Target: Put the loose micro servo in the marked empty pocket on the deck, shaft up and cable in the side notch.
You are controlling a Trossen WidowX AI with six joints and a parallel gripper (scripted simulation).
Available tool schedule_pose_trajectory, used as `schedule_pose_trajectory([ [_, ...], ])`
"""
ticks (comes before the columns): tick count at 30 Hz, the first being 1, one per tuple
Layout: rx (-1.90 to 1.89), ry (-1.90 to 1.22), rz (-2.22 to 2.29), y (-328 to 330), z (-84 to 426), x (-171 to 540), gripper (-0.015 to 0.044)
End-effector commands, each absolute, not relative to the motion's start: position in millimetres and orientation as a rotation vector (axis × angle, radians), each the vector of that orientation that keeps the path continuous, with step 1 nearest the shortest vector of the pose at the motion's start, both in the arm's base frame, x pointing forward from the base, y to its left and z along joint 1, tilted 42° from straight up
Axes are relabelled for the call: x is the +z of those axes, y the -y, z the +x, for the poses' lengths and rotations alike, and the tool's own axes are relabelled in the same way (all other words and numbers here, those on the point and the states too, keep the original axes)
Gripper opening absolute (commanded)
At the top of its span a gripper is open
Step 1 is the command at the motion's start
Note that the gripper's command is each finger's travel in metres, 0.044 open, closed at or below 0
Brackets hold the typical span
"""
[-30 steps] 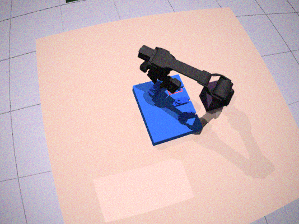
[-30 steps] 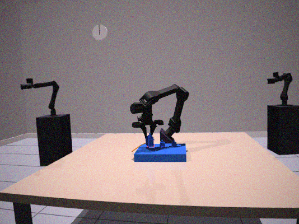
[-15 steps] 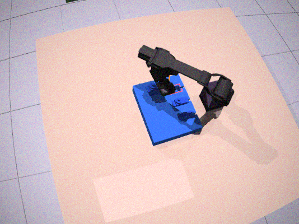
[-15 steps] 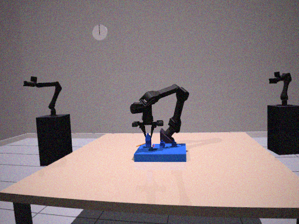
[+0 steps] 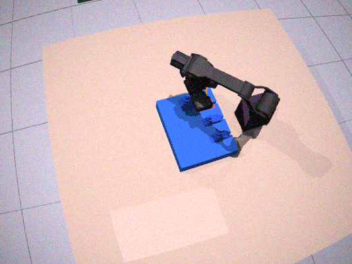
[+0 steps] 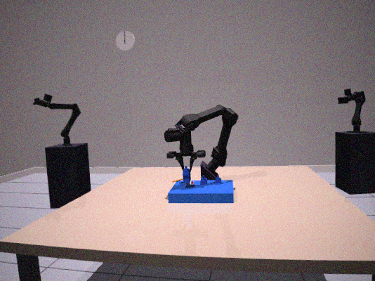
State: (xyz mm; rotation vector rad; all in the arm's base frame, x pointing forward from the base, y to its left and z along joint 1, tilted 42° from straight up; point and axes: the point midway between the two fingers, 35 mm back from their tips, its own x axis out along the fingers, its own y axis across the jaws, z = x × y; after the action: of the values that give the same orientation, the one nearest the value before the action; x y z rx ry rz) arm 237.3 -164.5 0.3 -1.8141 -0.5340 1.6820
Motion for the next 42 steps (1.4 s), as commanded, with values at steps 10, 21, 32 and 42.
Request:
schedule_pose_trajectory([
  [10, 1.686, 0.53, -1.818, 156, 174, -1, 0.0],
  [21, 1.686, 0.53, -1.817, 151, 156, -4, 0.0],
  [32, 1.686, 0.531, -1.817, 141, 159, -16, 0.0],
  [42, 1.686, 0.531, -1.817, 141, 159, -17, 0.0],
])
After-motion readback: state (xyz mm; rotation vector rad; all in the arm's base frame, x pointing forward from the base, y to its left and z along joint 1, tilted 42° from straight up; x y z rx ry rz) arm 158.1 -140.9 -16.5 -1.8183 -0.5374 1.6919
